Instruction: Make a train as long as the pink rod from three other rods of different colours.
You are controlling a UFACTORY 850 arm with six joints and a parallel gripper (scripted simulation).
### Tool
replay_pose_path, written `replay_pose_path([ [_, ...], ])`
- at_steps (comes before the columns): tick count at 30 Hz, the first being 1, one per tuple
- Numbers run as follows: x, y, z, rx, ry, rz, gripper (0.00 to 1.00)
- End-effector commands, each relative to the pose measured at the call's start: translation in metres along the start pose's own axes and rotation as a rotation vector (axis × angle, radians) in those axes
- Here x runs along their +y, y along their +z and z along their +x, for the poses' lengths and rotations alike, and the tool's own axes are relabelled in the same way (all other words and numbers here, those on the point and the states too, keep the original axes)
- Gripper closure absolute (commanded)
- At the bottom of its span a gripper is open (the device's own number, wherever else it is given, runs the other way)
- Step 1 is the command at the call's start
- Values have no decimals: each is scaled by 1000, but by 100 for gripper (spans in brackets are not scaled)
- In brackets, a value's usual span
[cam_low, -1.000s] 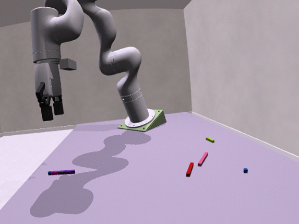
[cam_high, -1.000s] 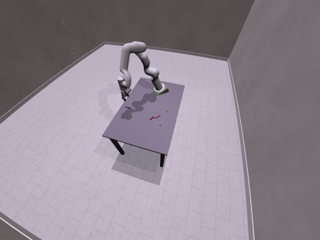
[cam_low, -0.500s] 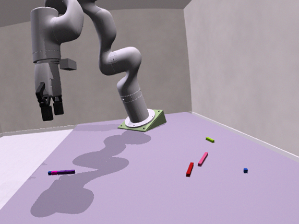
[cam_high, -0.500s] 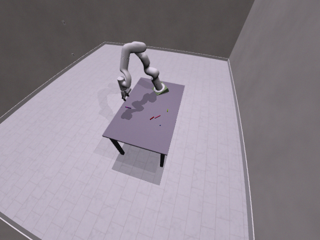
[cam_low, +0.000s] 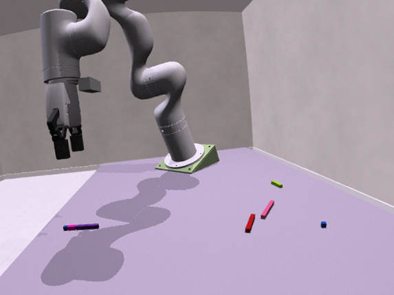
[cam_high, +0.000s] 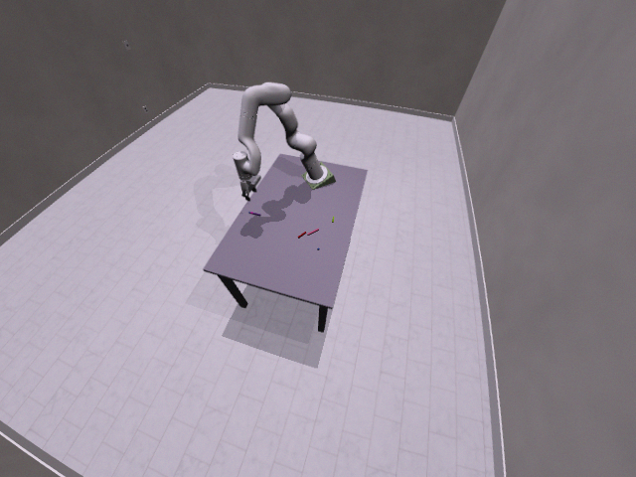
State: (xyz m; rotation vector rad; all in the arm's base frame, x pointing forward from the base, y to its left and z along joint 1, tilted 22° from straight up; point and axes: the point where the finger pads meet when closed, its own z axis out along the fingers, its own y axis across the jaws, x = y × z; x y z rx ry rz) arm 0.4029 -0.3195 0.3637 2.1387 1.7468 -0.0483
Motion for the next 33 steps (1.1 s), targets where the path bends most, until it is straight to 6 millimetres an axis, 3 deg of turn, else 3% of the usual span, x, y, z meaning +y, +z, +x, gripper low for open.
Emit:
replay_pose_path([
  [1,1,-1,0,-1,0,-2,0],
  [33,1,-1,0,-1,0,-2,0],
])
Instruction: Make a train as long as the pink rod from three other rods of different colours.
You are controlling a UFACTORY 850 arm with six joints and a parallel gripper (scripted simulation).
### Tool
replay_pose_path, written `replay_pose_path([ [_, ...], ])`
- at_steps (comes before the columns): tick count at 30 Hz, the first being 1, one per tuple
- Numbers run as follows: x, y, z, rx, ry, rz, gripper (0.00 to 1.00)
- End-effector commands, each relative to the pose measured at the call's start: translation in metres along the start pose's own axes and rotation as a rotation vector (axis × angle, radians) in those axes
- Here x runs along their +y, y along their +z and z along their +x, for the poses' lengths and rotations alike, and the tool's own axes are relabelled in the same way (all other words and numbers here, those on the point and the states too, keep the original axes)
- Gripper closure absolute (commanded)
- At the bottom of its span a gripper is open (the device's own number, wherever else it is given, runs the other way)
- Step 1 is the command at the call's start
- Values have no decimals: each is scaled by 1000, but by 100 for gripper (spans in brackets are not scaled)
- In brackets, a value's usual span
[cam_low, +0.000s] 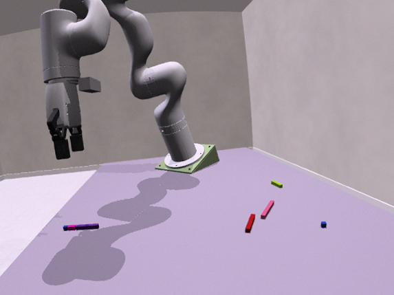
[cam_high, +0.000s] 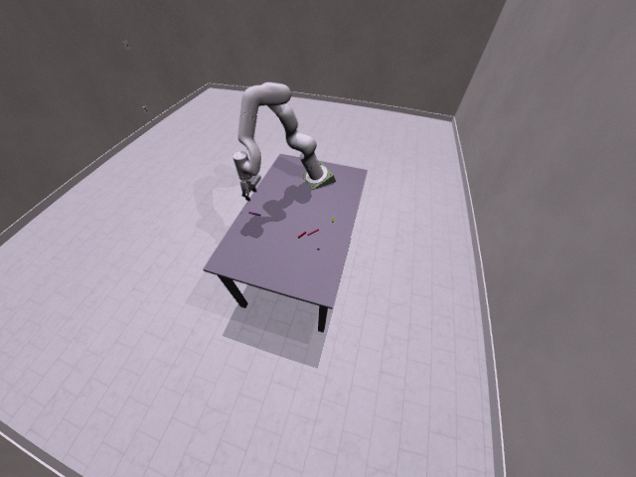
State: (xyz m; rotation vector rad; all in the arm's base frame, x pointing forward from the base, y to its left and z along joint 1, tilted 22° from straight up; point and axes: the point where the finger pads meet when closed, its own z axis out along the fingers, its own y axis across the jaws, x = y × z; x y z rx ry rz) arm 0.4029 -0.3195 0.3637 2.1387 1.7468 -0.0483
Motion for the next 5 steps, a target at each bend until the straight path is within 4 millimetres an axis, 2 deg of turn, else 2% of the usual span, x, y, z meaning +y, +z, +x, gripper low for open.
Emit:
replay_pose_path([
  [1,1,-1,0,-1,0,-2,0],
  [5,1,-1,0,-1,0,-2,0],
])
